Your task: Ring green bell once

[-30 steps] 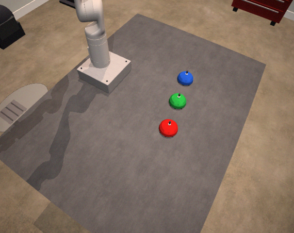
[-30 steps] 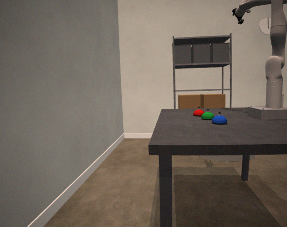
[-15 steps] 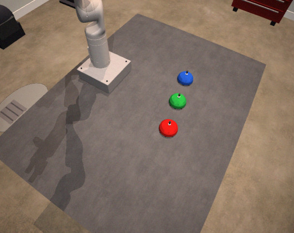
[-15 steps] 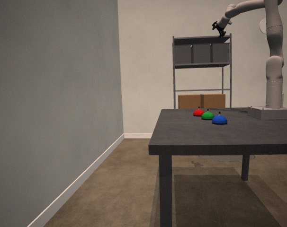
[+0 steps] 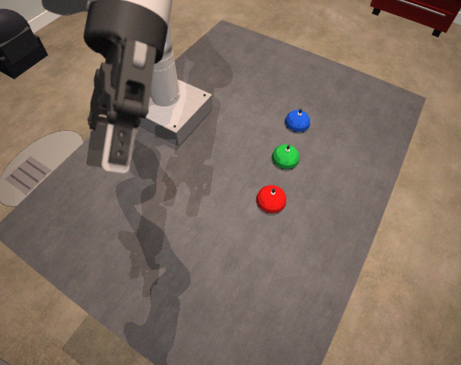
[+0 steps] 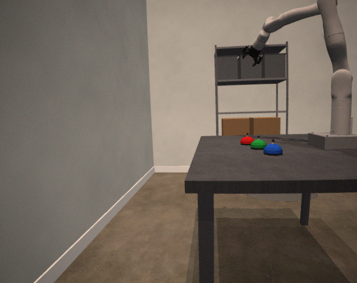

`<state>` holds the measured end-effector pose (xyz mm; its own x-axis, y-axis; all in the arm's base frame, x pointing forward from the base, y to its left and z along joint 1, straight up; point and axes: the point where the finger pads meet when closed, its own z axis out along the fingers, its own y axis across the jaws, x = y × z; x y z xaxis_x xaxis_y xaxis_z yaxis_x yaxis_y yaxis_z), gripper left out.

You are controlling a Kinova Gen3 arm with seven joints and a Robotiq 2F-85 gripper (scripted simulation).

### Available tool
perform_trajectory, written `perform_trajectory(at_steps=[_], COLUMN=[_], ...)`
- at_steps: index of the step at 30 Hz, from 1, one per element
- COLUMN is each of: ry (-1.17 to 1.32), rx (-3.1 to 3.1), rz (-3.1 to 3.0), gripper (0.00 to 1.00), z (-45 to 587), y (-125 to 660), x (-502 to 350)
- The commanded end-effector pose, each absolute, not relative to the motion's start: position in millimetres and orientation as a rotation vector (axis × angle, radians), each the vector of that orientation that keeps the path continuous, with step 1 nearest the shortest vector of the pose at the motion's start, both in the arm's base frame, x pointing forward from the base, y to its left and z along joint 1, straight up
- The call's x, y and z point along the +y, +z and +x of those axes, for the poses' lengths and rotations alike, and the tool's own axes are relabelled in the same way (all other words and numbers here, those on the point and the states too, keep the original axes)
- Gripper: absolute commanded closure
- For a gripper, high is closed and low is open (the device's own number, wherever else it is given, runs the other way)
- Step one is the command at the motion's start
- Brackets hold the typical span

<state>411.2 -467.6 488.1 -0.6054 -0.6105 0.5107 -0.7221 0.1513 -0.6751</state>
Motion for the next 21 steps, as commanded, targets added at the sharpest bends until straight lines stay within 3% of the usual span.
perform_trajectory(at_steps=[1, 5, 15, 21], ry=[1.403, 1.267, 1.267, 0.981], rx=[-2.290, -2.306, -2.306, -2.293], rz=[1.409, 1.580, 1.580, 1.872], gripper=[0.00, 0.00, 0.00, 0.00], z=[438.1, 475.7, 475.7, 516.0], y=[457.2, 399.1, 399.1, 298.3], x=[-451.3, -398.7, -398.7, -289.4])
